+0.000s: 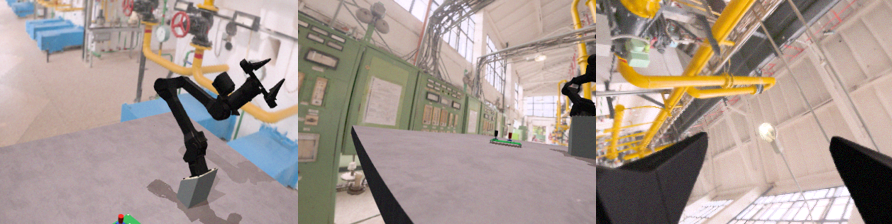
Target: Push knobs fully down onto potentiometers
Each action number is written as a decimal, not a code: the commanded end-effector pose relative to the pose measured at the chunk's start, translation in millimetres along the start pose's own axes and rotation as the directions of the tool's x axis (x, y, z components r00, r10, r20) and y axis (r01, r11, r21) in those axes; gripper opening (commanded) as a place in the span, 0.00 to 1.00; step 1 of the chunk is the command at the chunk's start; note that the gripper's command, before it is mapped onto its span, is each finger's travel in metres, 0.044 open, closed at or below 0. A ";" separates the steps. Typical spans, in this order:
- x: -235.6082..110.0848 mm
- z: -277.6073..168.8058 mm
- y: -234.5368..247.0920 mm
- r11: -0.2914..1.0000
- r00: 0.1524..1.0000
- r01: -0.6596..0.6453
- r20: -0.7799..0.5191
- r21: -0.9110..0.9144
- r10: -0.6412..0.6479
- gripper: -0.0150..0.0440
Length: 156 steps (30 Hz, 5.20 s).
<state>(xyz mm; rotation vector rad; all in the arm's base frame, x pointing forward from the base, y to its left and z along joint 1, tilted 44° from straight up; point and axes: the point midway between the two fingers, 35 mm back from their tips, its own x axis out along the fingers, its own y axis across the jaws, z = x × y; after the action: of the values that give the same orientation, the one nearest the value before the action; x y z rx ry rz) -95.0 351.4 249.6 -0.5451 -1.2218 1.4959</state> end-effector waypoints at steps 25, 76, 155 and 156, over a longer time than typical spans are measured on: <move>-33.9 -191.7 9.9 0.978 0.756 -0.054 -0.631 0.202 0.172 0.25; -353.1 -378.5 -1.9 0.817 -0.457 0.543 -0.748 0.195 0.482 0.25; -594.5 -271.5 1.8 0.783 -0.778 0.615 0.091 -0.093 0.621 0.25; -594.7 -271.5 2.0 0.783 -0.778 0.615 0.091 -0.093 0.621 0.25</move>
<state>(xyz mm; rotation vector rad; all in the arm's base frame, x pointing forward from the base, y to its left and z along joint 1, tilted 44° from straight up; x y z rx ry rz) 321.5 -80.7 -8.6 -0.9114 1.7415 -0.2377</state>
